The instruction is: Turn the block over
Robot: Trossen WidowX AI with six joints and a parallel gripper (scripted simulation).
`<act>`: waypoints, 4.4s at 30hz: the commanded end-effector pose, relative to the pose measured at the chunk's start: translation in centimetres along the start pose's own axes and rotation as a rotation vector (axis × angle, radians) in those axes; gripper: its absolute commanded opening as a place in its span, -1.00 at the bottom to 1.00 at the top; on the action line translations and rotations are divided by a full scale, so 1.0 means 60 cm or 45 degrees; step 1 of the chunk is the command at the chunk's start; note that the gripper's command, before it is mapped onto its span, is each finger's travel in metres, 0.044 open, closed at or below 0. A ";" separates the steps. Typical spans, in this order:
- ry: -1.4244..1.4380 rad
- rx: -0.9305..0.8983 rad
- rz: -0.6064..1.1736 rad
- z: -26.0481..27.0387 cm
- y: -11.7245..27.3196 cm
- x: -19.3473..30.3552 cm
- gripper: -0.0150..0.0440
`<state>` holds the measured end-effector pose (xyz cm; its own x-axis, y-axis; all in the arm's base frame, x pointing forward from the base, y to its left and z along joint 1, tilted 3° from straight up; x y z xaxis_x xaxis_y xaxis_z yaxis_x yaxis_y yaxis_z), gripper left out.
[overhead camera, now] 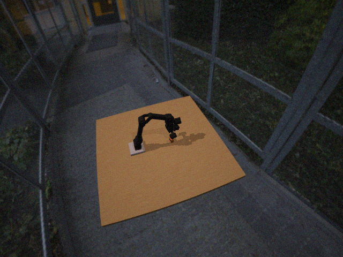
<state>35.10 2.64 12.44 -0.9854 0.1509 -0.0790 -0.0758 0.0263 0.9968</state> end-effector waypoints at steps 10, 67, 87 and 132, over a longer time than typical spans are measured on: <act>-0.003 0.006 0.002 -0.002 -0.039 0.001 1.00; -0.003 0.006 0.002 -0.003 -0.034 0.002 -0.49; -0.005 -0.091 -0.346 -0.004 -0.053 0.008 -0.49; -0.006 -0.283 -1.061 -0.005 -0.133 0.008 -0.49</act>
<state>35.82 2.22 5.63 -0.6035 0.1750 -0.7779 -0.7951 -0.0579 0.6038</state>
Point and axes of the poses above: the point midway between the two fingers, 35 mm back from their tips, its own y axis back along the fingers, its own z axis across the jaws, x = y × z, the point moved 2 cm from there along y, back along the fingers, and after that the axes turned 15 degrees about -y, right-handed, at the moved point
